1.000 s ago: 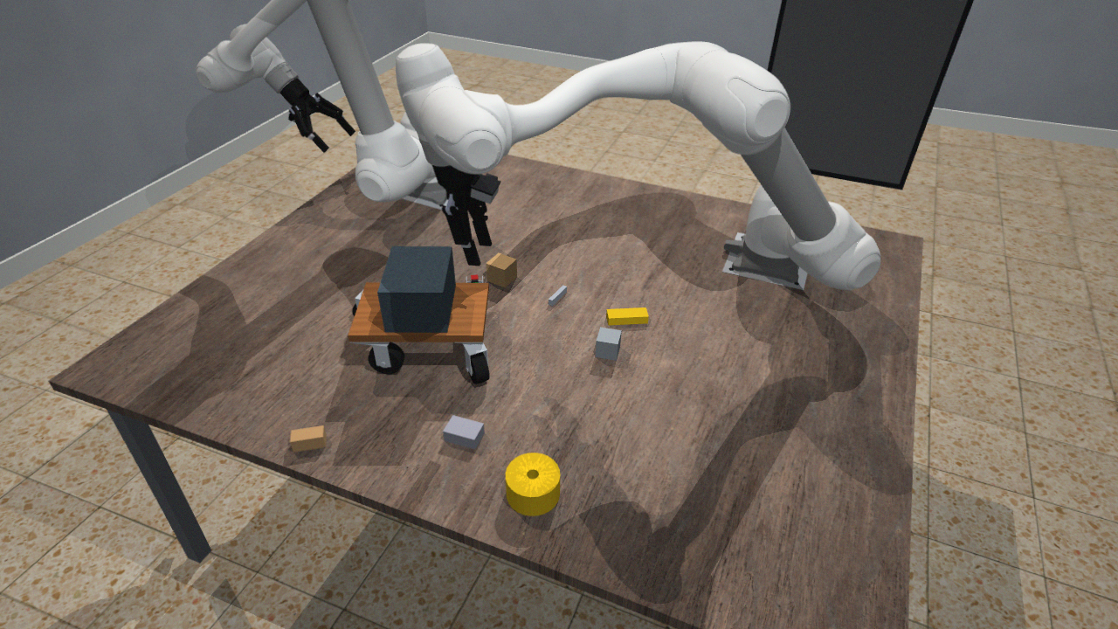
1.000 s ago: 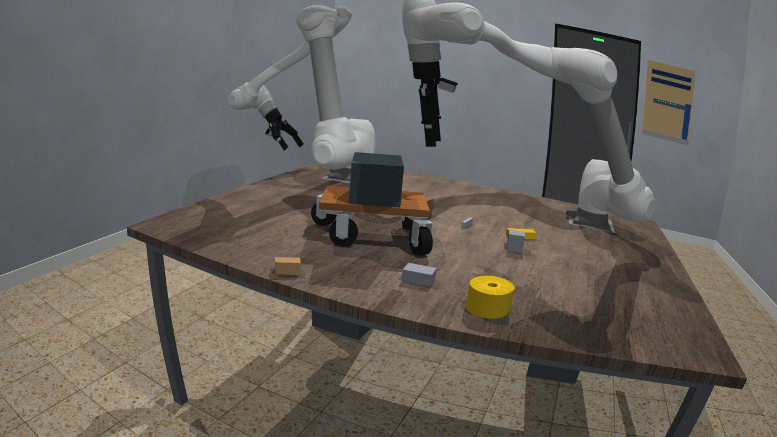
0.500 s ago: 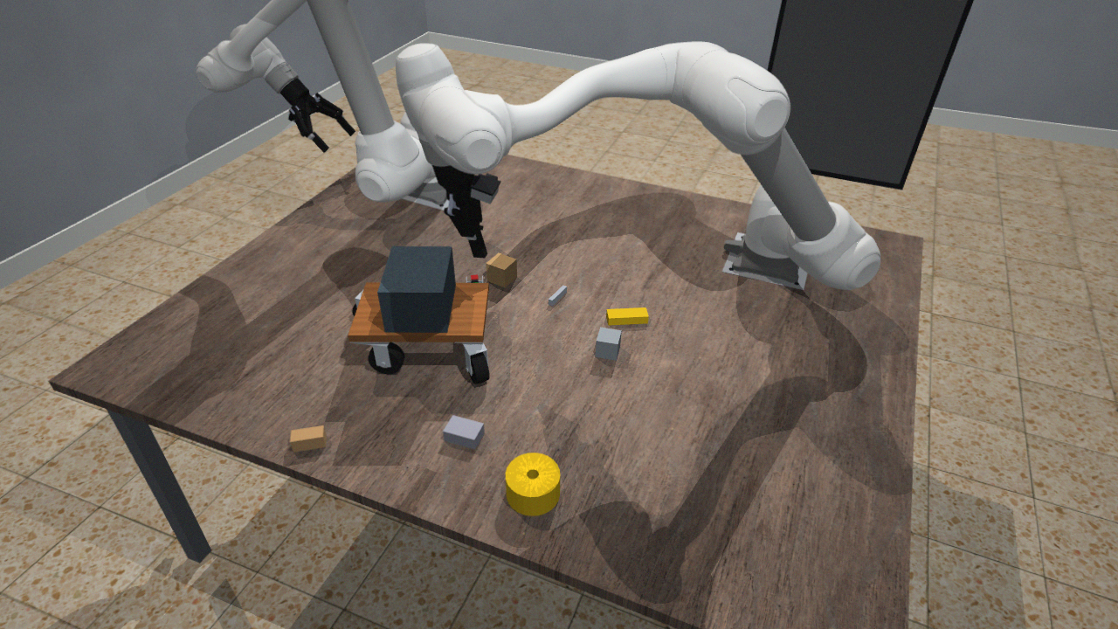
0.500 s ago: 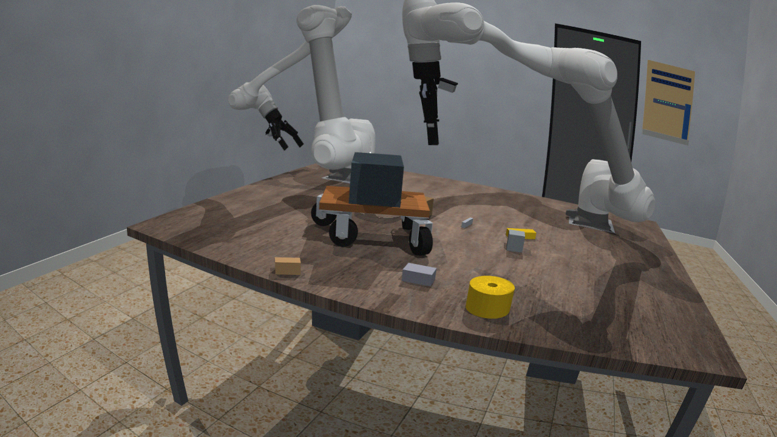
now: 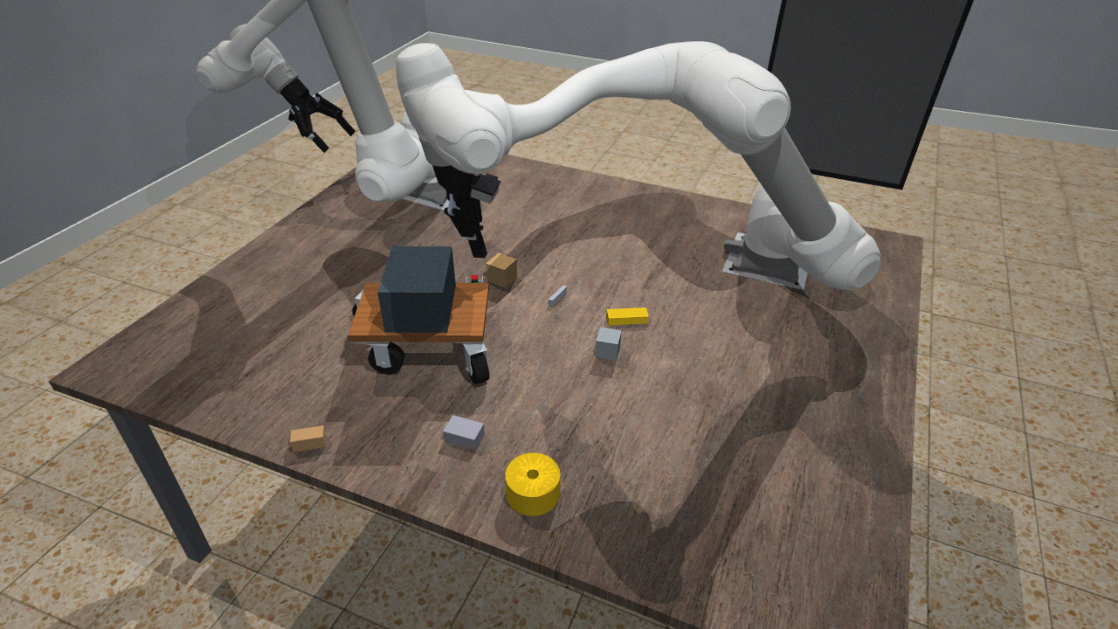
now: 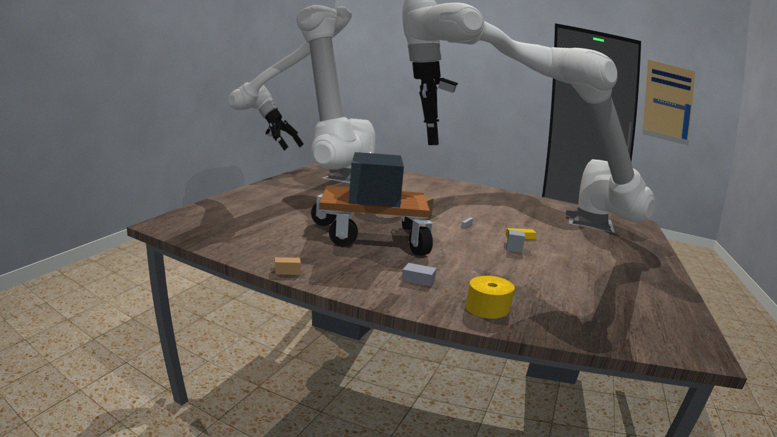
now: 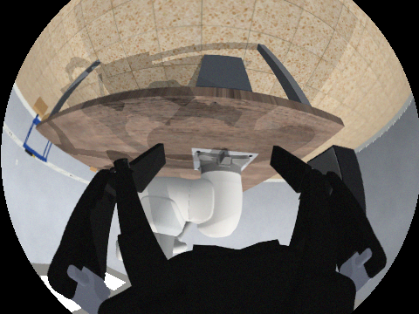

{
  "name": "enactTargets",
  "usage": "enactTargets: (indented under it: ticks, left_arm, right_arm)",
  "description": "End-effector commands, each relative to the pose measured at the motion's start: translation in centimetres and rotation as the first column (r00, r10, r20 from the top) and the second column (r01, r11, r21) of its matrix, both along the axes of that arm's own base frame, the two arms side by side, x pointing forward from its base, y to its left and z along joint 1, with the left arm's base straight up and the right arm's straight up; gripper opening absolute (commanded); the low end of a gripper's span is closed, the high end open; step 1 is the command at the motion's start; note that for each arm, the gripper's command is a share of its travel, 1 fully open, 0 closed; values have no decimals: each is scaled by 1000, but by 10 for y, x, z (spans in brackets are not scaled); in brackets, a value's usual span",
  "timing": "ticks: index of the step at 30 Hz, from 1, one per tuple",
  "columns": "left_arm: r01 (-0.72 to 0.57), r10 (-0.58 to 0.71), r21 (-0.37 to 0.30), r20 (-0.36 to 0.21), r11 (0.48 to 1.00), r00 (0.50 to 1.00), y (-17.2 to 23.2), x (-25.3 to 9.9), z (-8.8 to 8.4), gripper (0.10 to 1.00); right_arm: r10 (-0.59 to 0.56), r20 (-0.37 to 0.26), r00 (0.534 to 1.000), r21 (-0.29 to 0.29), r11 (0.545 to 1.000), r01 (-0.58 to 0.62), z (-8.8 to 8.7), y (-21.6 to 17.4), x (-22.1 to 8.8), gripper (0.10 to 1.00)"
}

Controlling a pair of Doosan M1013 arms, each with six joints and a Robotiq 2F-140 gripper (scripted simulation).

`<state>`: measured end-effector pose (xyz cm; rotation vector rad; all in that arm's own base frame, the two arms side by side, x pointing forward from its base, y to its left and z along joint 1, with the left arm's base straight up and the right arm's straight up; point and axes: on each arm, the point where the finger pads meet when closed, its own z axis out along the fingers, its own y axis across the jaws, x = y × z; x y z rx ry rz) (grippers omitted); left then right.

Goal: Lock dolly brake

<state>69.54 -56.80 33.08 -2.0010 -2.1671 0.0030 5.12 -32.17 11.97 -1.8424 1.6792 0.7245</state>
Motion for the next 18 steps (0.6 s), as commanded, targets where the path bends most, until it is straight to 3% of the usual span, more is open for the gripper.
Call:
enactTargets:
  ticks: [1,5,10,14,18]
  left_arm:
    - [-34,34,-4,11,999,999,-2,-4,3,99]
    - [-65,65,-7,19,998,998,-4,-6,4,99]
    - [-204,205,-20,53,979,977,-8,-14,7,99]
    - [-329,331,-38,78,944,940,-11,-22,10,99]
    - [-479,484,-66,101,875,869,-15,-31,14,99]
  right_arm:
    - [6,4,1000,5,1000,-6,1,3,-2,1000]
    - [6,4,1000,5,1000,-6,1,3,-2,1000]
    - [6,4,1000,5,1000,-6,1,3,-2,1000]
    - [6,4,1000,5,1000,-6,1,3,-2,1000]
    - [6,4,1000,5,1000,-6,1,3,-2,1000]
